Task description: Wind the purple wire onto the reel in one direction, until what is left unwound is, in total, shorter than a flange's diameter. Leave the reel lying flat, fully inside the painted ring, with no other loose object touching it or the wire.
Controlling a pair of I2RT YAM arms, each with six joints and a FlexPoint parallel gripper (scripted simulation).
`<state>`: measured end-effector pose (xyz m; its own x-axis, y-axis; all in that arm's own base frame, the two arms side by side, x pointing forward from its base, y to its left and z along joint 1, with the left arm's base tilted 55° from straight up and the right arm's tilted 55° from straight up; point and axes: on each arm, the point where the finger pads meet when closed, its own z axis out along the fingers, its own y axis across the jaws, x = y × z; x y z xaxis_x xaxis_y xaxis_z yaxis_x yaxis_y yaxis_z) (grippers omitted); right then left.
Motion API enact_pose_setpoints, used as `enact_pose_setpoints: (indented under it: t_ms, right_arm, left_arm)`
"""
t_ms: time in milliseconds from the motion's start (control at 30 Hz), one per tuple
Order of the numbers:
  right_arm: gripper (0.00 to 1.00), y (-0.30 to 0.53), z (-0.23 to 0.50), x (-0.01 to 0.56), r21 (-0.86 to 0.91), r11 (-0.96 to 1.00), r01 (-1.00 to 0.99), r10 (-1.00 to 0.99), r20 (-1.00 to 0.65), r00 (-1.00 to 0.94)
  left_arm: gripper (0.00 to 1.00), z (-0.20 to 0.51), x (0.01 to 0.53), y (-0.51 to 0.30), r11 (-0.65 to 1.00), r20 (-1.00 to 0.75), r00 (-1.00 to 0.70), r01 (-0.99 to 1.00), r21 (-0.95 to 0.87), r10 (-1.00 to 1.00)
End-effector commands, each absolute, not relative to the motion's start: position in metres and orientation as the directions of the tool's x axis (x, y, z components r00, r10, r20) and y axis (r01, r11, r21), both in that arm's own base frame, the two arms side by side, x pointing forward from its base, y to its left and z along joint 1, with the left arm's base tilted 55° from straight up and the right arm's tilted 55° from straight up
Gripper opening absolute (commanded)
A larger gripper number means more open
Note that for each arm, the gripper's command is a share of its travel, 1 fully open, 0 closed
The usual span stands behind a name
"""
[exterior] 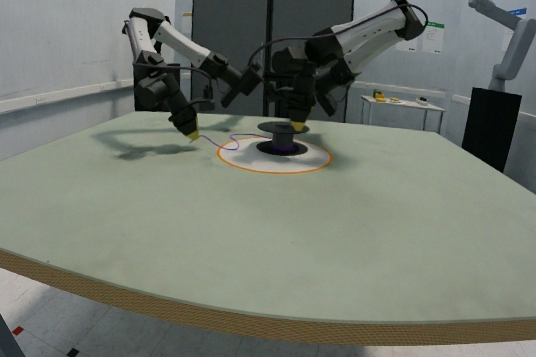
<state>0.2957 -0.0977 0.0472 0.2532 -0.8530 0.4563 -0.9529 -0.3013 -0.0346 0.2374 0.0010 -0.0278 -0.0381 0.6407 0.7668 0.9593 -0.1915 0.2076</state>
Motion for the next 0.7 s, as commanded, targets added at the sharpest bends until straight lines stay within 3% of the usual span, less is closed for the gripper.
enact_pose_setpoints:
  t_ms: [0, 200, 467, 667]
  right_arm:
    - [0.00, -0.093, 0.055, 0.300, -0.061, -0.321, -0.945, -0.845, 0.470, 0.257]
    - [0.00, -0.093, 0.055, 0.300, -0.060, -0.321, -0.945, -0.845, 0.470, 0.257]
    - [0.00, -0.093, 0.055, 0.300, -0.060, -0.321, -0.945, -0.845, 0.470, 0.257]
    - [0.00, -0.093, 0.055, 0.300, -0.060, -0.321, -0.945, -0.845, 0.470, 0.257]
  left_arm:
    - [0.74, -0.021, 0.218, 0.010, 0.024, 0.648, -0.361, 0.883, 0.468, 0.671]
    - [0.74, -0.041, 0.173, 0.012, 0.220, 0.490, -0.604, 0.742, 0.633, 0.629]
    - [0.74, -0.065, 0.162, 0.000, 0.361, 0.316, -0.752, 0.583, 0.728, 0.578]
    - [0.74, -0.065, 0.170, -0.002, 0.551, 0.028, -0.913, 0.269, 0.790, 0.406]
